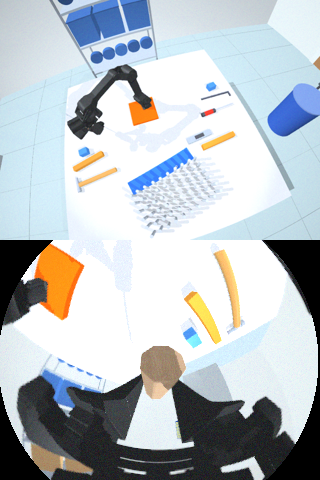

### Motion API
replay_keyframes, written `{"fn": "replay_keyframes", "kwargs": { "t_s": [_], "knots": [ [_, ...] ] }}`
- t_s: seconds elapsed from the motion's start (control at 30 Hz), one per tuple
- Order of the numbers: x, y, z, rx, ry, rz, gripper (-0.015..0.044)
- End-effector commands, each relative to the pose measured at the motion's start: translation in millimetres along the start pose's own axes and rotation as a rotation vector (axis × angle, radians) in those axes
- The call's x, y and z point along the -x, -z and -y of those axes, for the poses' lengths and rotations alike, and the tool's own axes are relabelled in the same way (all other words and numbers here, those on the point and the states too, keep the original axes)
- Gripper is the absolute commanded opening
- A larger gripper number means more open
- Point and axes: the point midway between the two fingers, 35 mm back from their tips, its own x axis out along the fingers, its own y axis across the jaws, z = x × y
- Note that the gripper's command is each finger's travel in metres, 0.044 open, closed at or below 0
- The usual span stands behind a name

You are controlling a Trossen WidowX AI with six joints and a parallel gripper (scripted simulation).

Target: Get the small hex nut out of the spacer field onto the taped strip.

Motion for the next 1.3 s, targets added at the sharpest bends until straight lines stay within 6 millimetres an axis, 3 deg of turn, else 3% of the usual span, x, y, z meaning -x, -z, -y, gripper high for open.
{"fn": "replay_keyframes", "kwargs": {
  "t_s": [0.0,1.27],
  "knots": [
    [-4.0,-1.0,0.0,0.005,-0.003,-0.008,0.0000],
    [-34.1,-18.5,1.7,0.005,-0.003,-0.008,0.0000]
  ]
}}
